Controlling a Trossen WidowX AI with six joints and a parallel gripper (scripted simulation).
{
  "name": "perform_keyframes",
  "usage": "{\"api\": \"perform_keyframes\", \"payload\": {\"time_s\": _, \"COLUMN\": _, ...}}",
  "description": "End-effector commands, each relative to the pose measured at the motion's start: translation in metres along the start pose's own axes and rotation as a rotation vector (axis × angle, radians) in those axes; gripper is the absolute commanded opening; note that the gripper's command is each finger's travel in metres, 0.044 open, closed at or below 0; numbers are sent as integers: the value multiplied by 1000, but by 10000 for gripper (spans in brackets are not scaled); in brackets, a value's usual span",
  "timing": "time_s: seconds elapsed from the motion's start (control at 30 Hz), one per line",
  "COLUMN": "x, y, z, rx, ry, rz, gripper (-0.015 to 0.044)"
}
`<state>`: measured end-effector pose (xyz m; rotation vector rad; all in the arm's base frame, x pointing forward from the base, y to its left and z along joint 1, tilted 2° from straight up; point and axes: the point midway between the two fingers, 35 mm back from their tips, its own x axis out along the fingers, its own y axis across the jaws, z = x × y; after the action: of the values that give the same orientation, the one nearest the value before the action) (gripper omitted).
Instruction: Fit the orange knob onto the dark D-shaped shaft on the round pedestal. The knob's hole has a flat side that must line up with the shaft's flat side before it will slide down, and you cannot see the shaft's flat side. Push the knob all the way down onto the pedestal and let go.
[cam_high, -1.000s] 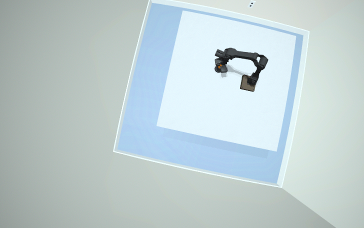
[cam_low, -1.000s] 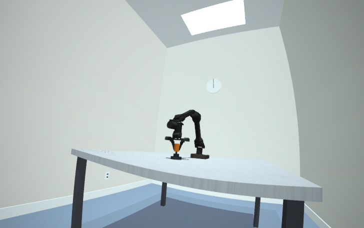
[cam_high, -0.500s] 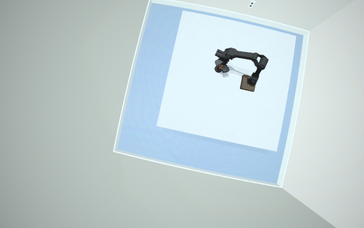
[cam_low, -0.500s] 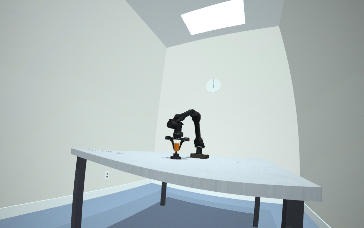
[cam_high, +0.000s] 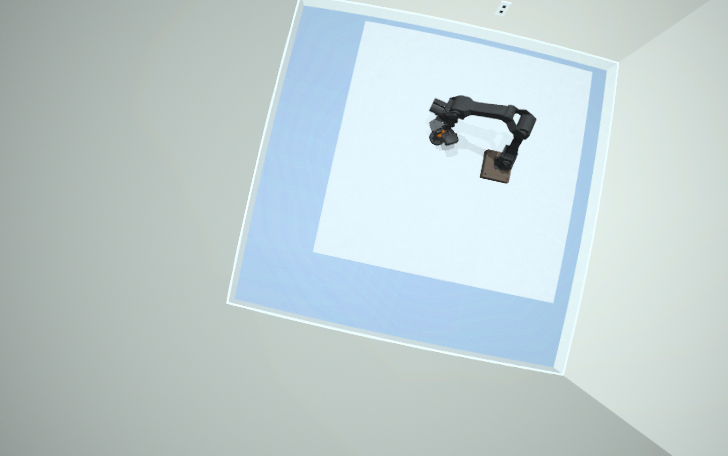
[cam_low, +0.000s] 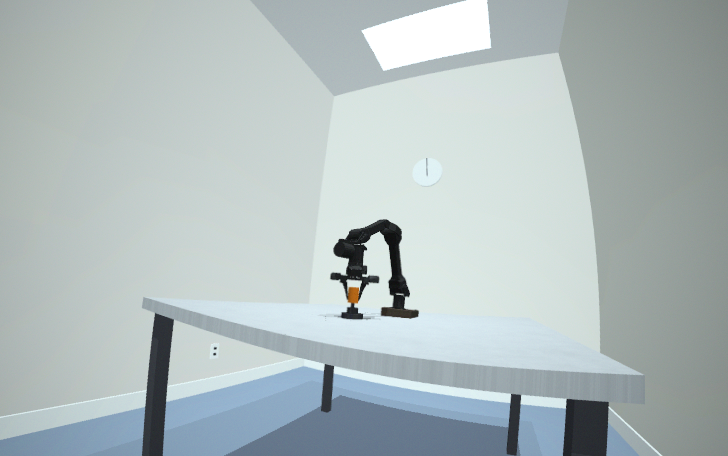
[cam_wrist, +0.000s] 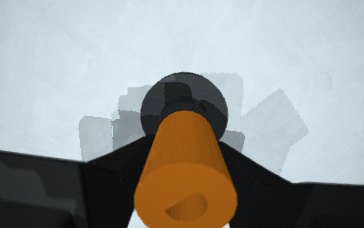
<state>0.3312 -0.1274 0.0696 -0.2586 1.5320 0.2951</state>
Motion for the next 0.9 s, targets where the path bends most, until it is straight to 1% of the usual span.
{"api": "perform_keyframes", "payload": {"time_s": 0.0, "x": 1, "y": 0, "z": 0, "rx": -5, "ry": 0, "rz": -3, "gripper": 0}}
{"api": "perform_keyframes", "payload": {"time_s": 0.6, "x": 2, "y": 2, "z": -2, "rx": -5, "ry": 1, "rz": -3, "gripper": 0}}
{"api": "perform_keyframes", "payload": {"time_s": 0.87, "x": -4, "y": 1, "z": -2, "rx": -31, "ry": 1, "rz": -3, "gripper": 0}}
